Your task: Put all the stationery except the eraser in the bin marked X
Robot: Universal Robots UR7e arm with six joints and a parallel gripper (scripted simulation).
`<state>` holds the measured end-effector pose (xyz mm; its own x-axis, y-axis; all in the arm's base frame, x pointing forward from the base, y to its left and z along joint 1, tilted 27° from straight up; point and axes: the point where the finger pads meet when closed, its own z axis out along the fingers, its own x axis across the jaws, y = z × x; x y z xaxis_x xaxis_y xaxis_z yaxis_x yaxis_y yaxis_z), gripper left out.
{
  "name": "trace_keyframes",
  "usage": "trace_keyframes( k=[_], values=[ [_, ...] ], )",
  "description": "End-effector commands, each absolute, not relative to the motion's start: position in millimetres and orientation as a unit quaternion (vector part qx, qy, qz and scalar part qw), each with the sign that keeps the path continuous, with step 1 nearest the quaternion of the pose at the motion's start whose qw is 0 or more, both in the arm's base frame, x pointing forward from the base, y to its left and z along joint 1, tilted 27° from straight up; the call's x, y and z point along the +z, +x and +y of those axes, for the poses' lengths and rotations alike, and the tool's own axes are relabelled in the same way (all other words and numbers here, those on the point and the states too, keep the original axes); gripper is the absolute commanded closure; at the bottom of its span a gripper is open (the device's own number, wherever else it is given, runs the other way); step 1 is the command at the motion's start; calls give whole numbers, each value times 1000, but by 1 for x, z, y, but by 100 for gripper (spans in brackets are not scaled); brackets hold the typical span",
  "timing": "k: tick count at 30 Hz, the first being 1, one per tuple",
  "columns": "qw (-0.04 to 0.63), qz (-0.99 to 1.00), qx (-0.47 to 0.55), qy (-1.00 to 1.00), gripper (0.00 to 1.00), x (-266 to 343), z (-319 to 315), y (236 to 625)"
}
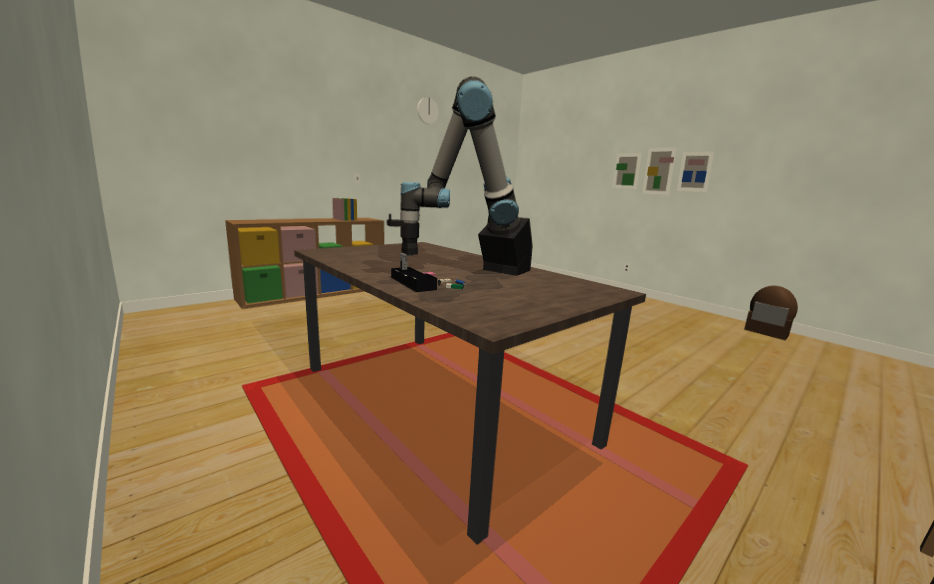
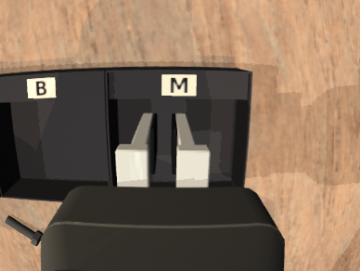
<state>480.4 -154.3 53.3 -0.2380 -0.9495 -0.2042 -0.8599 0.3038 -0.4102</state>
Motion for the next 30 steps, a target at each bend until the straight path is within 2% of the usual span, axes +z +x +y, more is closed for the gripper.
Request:
trace_keyframes(
  k=[1,8,17,30],
  values=[
    [210,779,-107,-580,69,60,-155,477],
    [210,779,-107,-580,69,84,-157,465],
    [210,779,-107,-580,69,84,-157,465],
    [210,779,-107,-580,69,97,-95,480]
  ],
)
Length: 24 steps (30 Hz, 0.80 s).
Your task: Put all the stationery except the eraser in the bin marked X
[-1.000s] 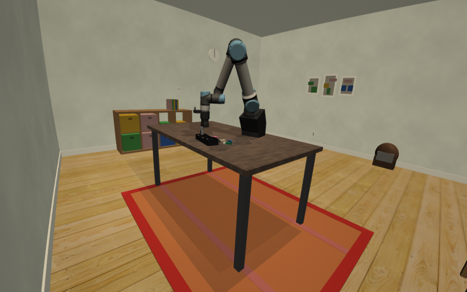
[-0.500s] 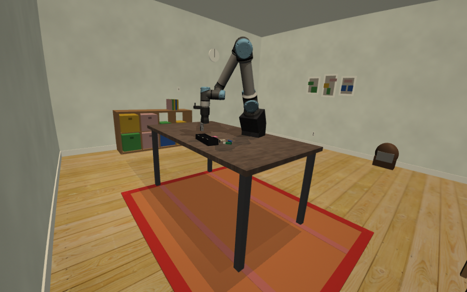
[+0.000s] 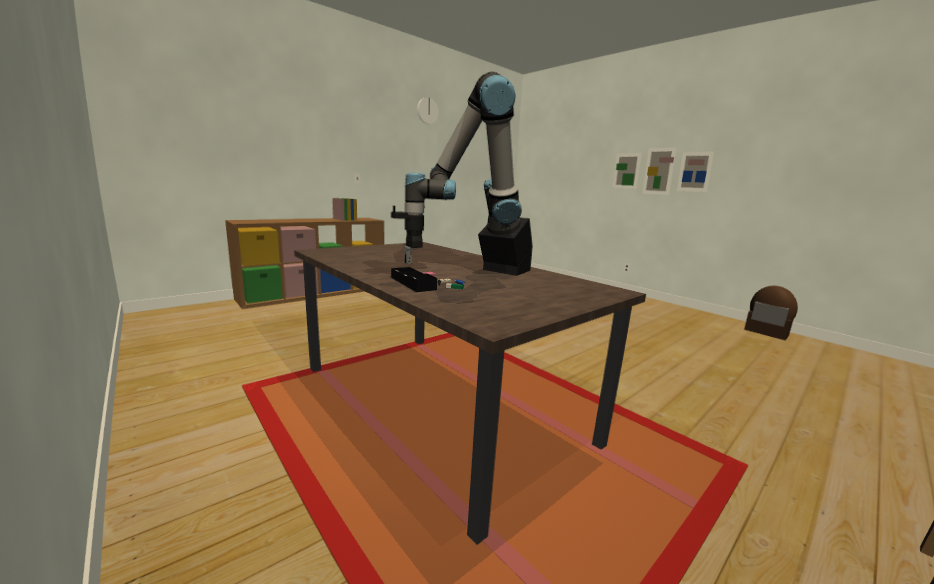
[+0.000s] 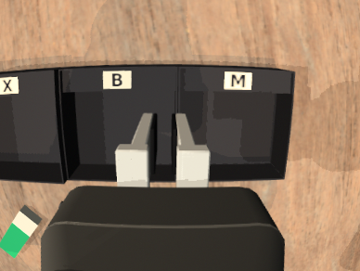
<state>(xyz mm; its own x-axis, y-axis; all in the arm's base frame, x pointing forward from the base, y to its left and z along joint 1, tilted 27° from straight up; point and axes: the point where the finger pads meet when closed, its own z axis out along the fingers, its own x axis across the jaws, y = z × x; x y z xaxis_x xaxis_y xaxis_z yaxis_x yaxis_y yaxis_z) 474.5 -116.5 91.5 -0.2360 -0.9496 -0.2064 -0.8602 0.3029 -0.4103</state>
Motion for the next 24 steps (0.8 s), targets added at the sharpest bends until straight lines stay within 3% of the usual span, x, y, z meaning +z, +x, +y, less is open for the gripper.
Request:
trace_keyframes(
  k=[1,24],
  values=[
    [210,779,-107,-580,69,98,-90,481],
    [211,779,-107,-580,69,79,-75,495]
  ],
)
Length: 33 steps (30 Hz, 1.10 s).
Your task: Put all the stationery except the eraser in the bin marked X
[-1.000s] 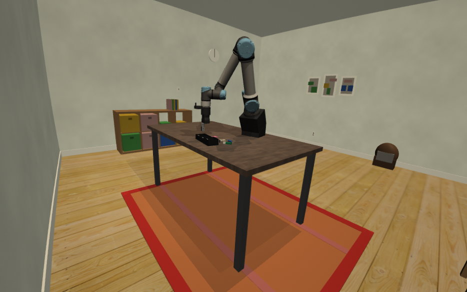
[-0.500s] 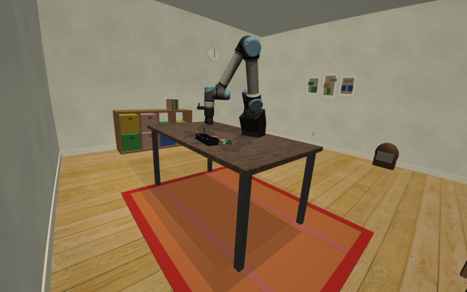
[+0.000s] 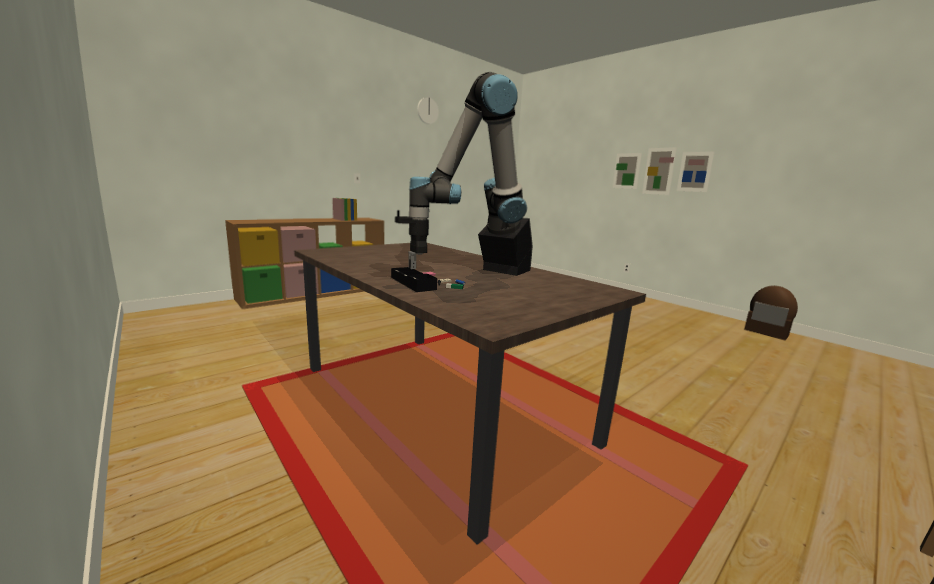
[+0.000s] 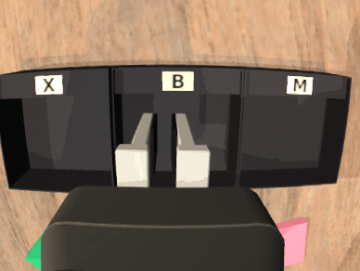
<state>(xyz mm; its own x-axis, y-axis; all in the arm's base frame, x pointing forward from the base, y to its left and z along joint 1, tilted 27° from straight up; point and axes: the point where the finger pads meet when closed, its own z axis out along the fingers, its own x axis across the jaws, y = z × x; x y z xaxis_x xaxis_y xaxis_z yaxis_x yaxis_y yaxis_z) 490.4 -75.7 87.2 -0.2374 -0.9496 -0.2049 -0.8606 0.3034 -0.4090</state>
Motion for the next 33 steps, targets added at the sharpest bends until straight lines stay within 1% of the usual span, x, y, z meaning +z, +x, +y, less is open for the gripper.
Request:
trace_keyframes(
  k=[1,12,33],
  values=[
    [211,779,-107,-580,69,77,-75,497],
    [211,779,-107,-580,69,51,-73,510],
    [211,779,-107,-580,69,48,-72,511]
  ],
)
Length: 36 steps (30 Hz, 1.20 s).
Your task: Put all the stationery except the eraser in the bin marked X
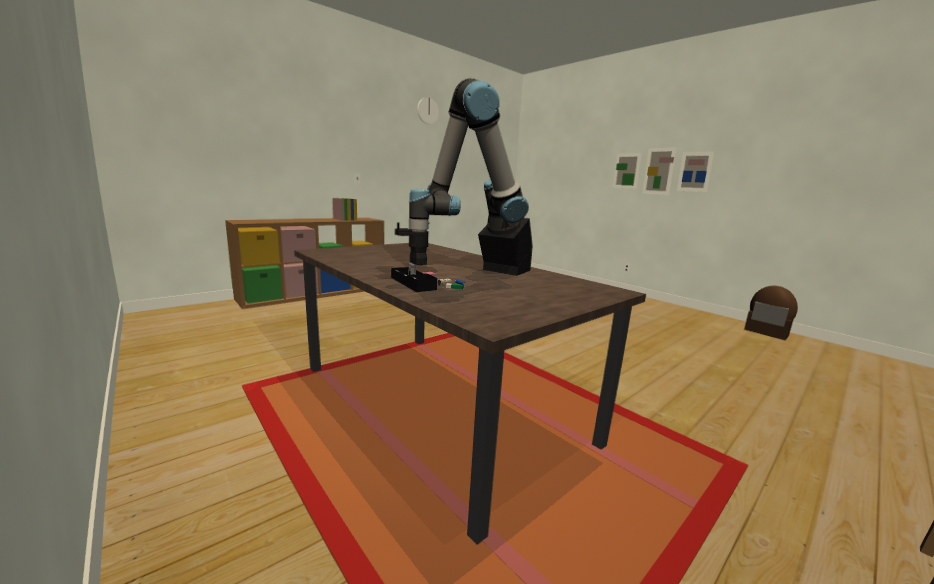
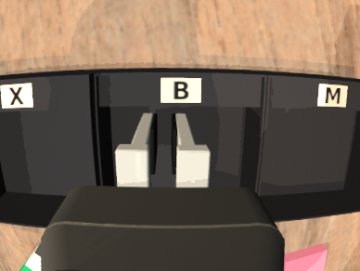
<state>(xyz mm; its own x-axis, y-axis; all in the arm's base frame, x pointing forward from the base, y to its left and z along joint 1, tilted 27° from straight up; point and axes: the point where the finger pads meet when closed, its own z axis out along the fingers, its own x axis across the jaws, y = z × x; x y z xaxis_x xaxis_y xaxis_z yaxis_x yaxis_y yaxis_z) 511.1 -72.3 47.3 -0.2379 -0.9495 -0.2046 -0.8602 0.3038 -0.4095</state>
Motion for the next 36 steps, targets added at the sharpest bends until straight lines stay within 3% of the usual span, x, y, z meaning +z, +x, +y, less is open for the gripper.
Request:
trace_keyframes(
  k=[1,36],
  values=[
    [211,779,-107,-580,69,48,-72,511],
    [211,779,-107,-580,69,51,-73,510]
  ],
)
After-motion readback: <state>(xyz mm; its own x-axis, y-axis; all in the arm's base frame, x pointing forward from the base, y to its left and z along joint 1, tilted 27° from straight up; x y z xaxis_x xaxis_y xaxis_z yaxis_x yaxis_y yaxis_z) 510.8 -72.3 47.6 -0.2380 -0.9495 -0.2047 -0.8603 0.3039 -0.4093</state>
